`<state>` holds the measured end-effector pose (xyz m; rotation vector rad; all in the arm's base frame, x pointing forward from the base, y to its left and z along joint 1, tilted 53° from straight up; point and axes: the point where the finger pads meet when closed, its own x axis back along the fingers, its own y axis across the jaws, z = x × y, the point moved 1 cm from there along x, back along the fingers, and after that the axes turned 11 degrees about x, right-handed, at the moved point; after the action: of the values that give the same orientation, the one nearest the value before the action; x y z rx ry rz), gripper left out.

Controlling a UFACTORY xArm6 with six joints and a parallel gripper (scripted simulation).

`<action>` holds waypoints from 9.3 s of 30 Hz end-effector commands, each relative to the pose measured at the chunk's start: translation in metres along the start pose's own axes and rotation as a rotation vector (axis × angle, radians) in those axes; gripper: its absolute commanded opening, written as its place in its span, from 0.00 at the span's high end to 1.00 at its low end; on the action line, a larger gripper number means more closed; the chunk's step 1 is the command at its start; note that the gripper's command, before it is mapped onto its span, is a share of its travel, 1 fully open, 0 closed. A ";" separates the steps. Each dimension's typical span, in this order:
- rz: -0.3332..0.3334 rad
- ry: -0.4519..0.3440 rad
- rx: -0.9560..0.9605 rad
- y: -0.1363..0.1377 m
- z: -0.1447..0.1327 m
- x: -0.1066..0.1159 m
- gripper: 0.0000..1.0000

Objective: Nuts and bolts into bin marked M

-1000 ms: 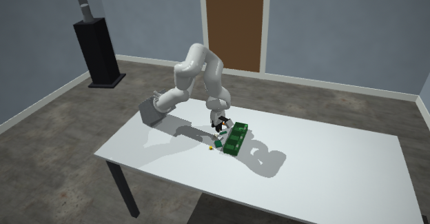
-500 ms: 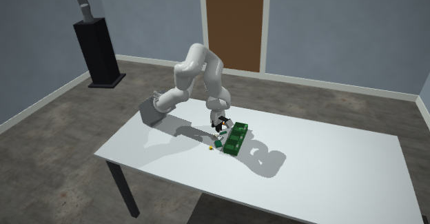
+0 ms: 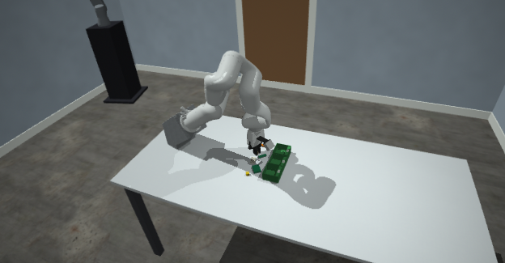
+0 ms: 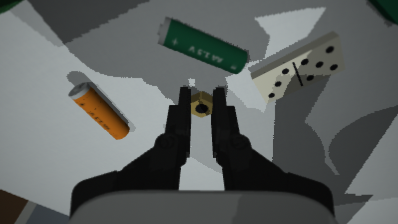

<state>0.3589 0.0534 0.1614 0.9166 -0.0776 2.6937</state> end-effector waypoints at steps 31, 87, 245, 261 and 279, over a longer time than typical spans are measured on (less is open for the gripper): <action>0.002 0.001 -0.001 0.000 0.001 0.059 1.00; 0.018 -0.010 -0.660 -0.057 0.122 0.066 1.00; 0.003 0.000 -1.149 -0.057 0.122 0.114 0.00; 0.003 0.000 -1.149 -0.057 0.122 0.174 0.00; 0.002 0.000 -1.149 -0.057 0.122 0.197 0.00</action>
<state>0.2997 0.1409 0.3734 0.5014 -1.4121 2.0522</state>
